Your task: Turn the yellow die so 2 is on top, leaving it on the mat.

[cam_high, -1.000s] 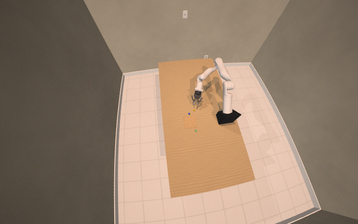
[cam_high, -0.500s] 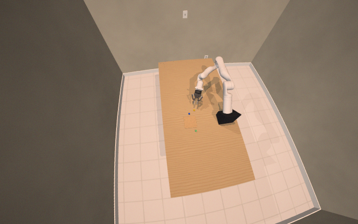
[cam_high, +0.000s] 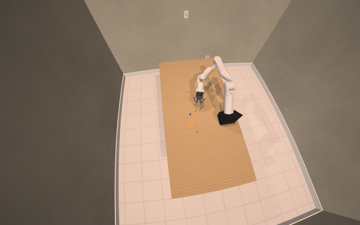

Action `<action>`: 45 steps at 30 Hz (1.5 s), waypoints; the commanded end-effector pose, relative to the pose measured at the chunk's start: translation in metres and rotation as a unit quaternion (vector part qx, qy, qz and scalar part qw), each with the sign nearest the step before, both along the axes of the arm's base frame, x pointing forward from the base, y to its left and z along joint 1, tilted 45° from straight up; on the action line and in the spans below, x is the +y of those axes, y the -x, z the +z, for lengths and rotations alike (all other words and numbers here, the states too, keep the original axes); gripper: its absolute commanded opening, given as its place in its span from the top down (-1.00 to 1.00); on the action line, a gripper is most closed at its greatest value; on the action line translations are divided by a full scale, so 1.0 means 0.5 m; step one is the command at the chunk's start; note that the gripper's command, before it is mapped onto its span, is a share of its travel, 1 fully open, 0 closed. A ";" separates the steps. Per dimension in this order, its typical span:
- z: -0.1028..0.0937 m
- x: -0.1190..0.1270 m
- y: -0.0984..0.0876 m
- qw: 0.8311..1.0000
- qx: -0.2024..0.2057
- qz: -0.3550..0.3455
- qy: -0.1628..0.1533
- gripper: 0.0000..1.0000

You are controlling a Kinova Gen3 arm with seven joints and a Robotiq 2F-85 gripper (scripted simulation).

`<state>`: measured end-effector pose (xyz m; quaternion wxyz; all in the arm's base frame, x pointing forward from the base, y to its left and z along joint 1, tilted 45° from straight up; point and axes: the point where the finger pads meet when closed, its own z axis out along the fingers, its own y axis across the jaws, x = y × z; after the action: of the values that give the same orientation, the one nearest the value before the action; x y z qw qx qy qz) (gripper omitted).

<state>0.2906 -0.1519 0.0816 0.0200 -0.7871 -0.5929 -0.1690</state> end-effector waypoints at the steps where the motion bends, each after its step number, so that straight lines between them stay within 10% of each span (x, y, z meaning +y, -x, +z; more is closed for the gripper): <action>1: -0.015 0.027 0.002 0.999 0.034 0.006 0.007 0.39; 11: -0.061 0.064 0.030 0.990 0.129 0.001 0.055 0.39; 22: -0.083 0.078 0.048 0.953 0.220 -0.026 0.206 0.39; 37: -0.029 0.084 -0.009 0.897 0.178 -0.078 0.396 0.39; 45: 0.001 0.096 -0.039 0.879 0.138 -0.097 0.446 0.39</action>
<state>0.3026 -0.1124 0.0808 -0.2512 -0.7907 -0.5112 0.2242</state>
